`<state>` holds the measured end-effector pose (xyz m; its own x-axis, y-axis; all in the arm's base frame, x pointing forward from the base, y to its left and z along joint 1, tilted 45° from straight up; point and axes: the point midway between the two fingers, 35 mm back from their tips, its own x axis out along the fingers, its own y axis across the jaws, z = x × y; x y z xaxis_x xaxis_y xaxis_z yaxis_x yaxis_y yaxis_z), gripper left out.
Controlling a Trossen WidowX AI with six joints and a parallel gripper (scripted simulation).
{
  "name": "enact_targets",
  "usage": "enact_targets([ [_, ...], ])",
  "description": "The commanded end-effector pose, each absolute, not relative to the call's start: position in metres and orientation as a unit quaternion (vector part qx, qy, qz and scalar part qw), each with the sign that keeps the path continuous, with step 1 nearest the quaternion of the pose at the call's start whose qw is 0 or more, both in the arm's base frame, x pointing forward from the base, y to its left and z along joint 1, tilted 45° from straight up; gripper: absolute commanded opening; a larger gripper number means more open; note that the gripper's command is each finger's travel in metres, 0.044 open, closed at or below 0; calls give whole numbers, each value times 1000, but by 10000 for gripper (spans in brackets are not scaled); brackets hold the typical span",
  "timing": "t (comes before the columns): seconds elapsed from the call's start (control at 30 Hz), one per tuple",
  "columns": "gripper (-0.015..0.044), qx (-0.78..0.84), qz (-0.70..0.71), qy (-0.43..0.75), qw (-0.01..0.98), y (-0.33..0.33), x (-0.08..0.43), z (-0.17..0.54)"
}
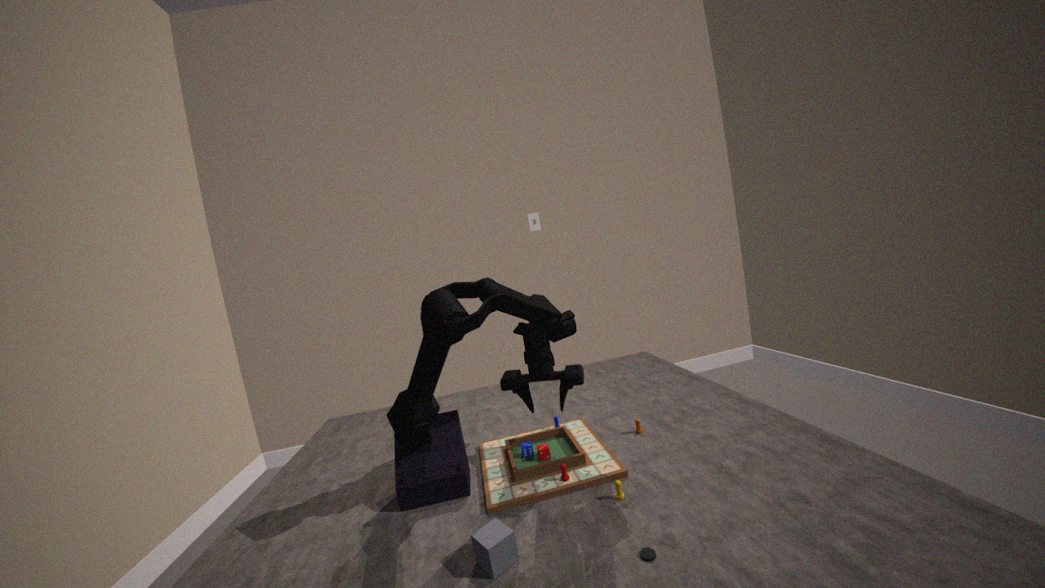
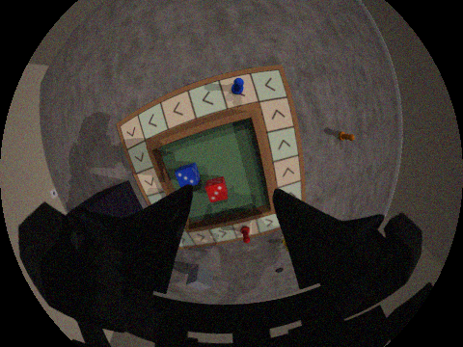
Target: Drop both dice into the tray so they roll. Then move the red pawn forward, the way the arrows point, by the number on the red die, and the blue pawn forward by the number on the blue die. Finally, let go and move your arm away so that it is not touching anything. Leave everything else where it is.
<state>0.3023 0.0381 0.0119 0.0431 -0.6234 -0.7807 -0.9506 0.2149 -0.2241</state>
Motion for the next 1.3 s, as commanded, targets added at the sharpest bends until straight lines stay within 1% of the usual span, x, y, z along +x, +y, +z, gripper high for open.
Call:
enact_targets([
  [0.0, 230, -488, 31, 689, 535, 8, 305, 29],
  [0.03, 204, -455, -14, 689, 564, 0, 306, 34],
  [0.2, 200, -283, -222, 651, 668, -32, 305, 54],
  [0.37, 200, -94, -409, 555, 718, -63, 300, 72],
  [0.43, 200, -46, -451, 522, 722, -72, 298, 77],
  [1.03, 200, -40, -457, 518, 722, -75, 298, 80],
  [1.27, 200, -40, -457, 518, 722, -86, 299, 70],
])
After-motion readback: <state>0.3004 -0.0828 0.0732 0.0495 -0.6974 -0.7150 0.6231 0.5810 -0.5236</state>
